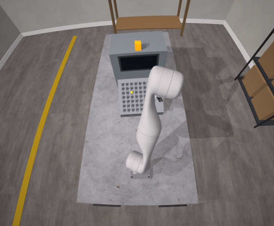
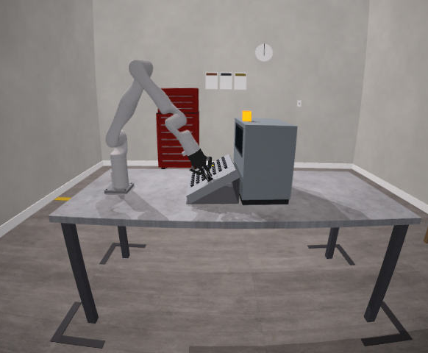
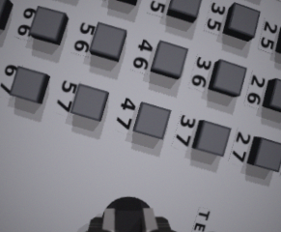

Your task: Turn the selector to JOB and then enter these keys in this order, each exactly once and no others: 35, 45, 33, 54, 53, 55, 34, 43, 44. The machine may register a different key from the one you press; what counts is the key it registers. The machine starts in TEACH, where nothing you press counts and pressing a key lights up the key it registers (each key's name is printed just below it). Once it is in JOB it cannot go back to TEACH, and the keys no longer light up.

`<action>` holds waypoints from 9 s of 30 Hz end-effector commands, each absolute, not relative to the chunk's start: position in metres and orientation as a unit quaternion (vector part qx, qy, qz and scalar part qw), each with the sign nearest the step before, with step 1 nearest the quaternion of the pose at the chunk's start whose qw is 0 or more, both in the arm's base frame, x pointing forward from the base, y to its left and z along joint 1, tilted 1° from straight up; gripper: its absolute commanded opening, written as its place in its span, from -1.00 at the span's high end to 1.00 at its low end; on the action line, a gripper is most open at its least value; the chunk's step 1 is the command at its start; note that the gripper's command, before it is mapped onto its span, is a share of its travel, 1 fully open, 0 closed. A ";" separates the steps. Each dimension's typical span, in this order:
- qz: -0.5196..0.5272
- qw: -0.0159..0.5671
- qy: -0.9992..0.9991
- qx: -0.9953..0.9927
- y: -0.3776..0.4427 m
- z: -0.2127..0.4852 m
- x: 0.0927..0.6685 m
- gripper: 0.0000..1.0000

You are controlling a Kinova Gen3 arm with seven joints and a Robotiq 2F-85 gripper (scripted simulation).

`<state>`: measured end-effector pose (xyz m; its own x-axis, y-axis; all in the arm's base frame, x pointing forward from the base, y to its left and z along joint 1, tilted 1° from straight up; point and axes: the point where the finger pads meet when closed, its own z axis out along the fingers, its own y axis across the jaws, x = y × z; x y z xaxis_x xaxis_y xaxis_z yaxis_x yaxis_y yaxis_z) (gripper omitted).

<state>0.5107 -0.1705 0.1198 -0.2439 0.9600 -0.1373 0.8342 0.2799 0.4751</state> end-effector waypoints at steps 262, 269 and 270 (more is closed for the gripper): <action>0.177 0.185 0.686 0.682 -0.081 0.122 0.507 0.80; 0.177 0.185 0.686 0.681 -0.080 0.120 0.508 0.80; 0.177 0.185 0.686 0.681 -0.080 0.120 0.508 0.80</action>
